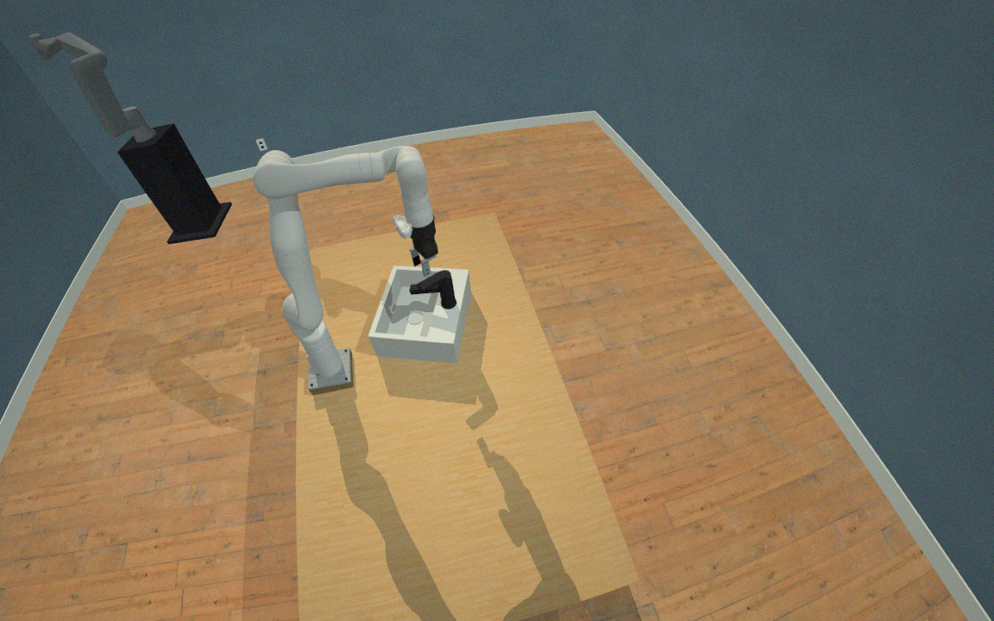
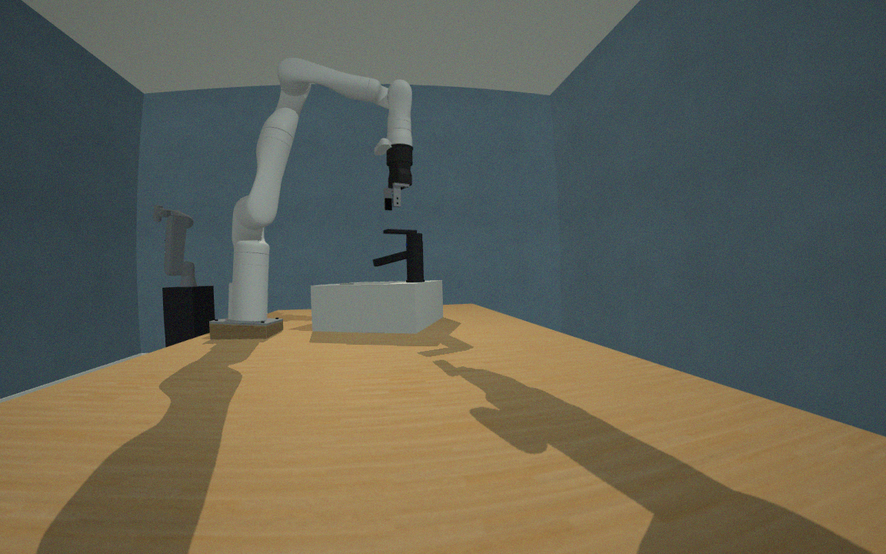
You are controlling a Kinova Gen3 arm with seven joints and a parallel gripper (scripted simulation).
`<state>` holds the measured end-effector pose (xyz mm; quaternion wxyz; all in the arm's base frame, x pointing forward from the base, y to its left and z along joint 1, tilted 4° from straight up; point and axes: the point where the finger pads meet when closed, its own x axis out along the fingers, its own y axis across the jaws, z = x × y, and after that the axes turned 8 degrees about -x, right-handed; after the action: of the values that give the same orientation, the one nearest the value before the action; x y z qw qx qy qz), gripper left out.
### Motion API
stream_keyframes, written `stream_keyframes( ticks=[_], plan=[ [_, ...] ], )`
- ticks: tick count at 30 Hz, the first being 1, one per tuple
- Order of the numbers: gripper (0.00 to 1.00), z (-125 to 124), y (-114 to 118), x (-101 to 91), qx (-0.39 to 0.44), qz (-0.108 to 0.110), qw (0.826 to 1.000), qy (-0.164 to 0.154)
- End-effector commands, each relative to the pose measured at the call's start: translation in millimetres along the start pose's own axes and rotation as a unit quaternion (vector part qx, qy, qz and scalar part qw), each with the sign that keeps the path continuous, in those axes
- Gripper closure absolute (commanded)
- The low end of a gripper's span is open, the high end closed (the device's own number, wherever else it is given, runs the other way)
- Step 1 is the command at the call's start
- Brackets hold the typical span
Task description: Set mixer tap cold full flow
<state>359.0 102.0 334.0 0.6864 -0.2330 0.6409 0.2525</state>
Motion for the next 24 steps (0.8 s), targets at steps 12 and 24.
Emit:
stream_keyframes(
  ticks=[12, 24],
  plan=[
    [0.00, -1, 0, 14.6, 0.000, 0.000, 1.000, 0.000],
    [0.00, -1, -1, 31.6, 0.000, 0.000, 1.000, 0.000]
  ],
)
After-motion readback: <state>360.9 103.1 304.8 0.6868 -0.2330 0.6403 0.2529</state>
